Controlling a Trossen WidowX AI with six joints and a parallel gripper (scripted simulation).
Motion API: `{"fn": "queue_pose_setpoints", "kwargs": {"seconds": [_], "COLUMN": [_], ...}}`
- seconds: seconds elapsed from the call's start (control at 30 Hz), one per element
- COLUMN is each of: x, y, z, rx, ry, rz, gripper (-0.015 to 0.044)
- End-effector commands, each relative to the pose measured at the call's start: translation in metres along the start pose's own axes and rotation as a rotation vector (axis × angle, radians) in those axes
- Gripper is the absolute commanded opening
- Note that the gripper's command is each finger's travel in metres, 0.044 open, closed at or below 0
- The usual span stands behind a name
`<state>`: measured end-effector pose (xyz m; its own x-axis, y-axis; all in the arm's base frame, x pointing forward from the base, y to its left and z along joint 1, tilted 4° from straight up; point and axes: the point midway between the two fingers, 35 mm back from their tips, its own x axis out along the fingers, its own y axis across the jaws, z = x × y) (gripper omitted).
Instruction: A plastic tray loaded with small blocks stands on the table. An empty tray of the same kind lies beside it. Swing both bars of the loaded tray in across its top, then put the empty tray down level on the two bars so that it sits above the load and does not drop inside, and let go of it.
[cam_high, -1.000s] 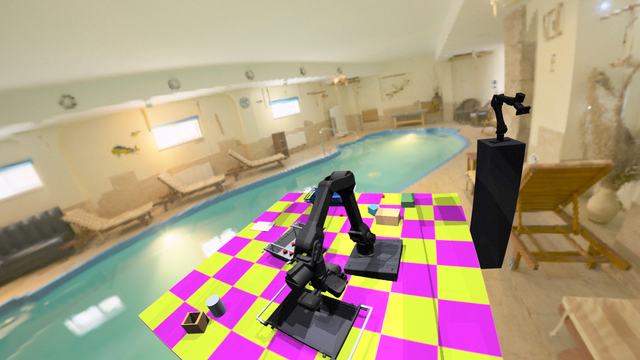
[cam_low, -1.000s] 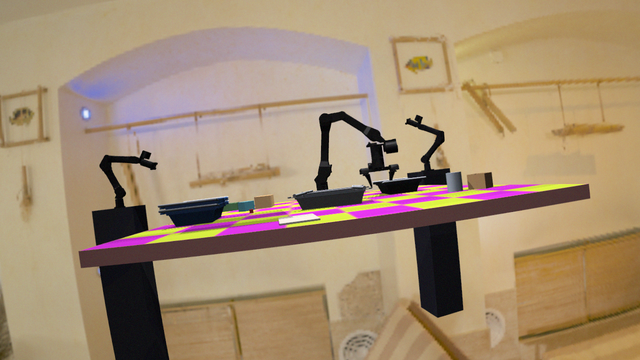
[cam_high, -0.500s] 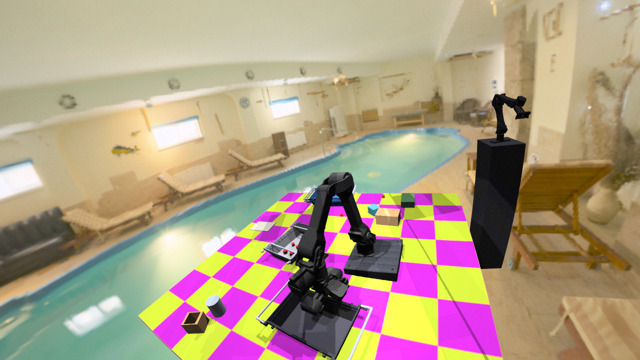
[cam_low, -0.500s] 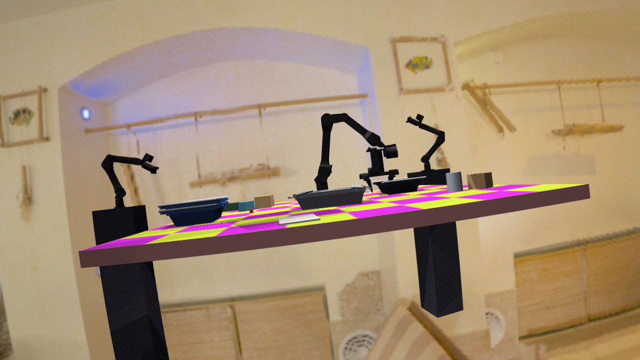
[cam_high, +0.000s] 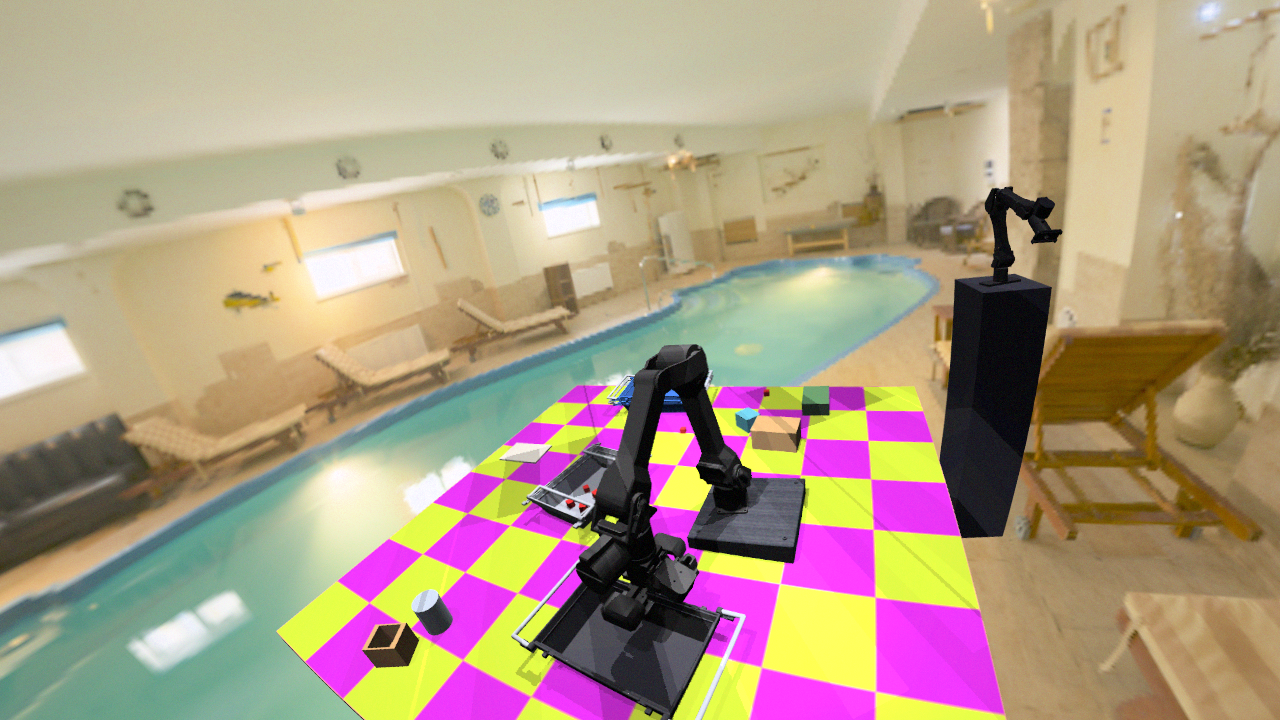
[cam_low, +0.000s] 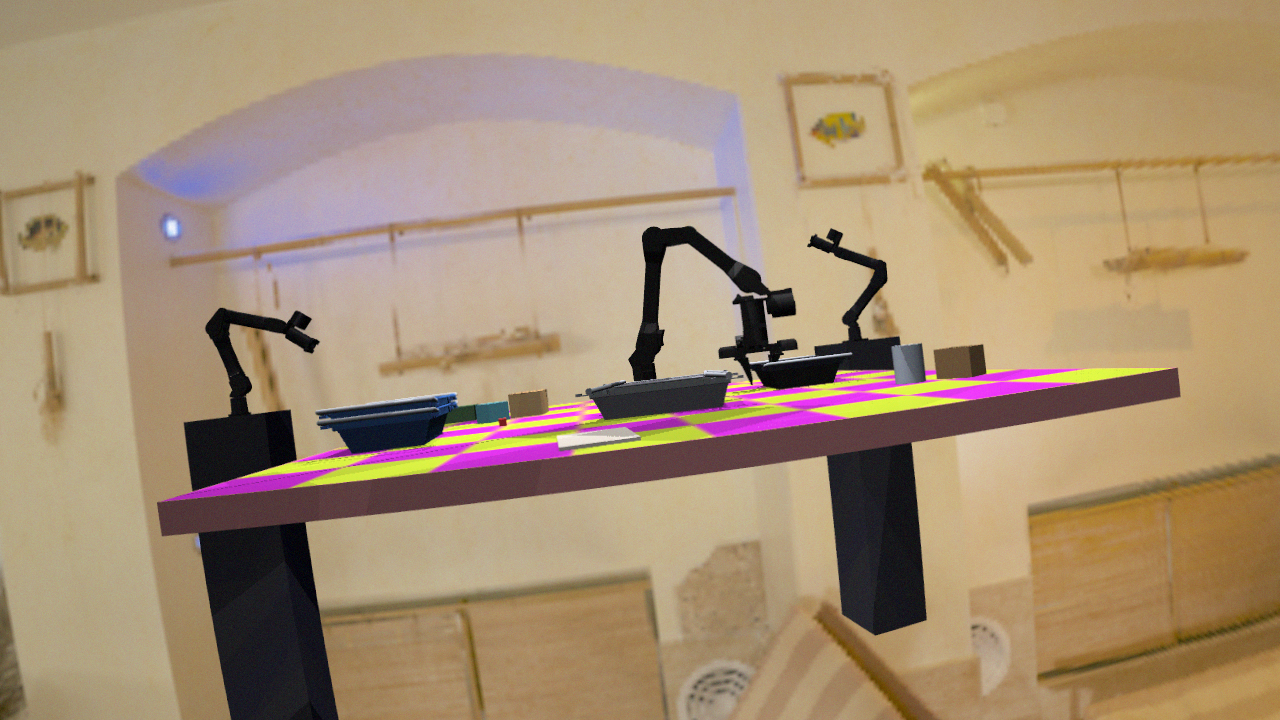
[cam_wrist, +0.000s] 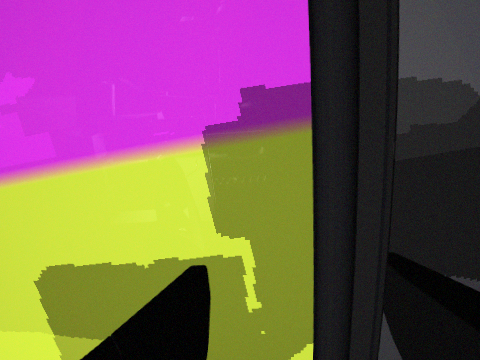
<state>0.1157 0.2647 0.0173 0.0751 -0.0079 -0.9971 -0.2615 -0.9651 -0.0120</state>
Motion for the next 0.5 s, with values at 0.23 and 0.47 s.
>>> {"fn": "queue_pose_setpoints", "kwargs": {"seconds": [0.23, 0.47], "x": [0.0006, 0.0006], "y": [0.0004, 0.0004], "z": [-0.0003, -0.0003], "rx": [-0.006, -0.006], "ry": [0.002, 0.002], "rz": [0.001, 0.001], "gripper": [0.0141, 0.0095]}}
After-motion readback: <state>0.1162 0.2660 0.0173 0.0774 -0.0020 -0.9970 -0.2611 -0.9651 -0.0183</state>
